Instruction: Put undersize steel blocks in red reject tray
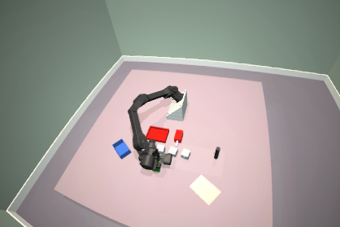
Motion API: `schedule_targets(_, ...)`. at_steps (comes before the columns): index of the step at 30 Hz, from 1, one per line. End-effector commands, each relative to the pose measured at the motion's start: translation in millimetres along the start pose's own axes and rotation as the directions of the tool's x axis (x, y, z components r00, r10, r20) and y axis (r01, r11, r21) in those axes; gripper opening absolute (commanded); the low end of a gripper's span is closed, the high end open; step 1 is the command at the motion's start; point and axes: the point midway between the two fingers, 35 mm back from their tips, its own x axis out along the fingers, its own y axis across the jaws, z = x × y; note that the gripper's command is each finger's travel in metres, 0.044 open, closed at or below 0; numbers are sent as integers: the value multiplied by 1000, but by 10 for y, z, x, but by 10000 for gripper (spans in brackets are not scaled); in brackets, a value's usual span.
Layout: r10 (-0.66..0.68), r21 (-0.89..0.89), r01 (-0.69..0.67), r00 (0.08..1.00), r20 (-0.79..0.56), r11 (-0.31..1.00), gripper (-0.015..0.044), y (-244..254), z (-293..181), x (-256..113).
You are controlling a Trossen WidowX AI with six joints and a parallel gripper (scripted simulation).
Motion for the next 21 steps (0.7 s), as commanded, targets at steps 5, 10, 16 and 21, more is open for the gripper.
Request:
schedule_targets(5,-4,-7,4,1000,5,1000,0,25,27,68)
schedule_targets(10,-4,-7,4,1000,7,1000,0,23,9,74)
schedule_targets(16,-4,-8,4,1000,10,1000,0,21,-19,85)
schedule_targets(21,-4,-8,4,1000,13,1000,0,19,-44,93)
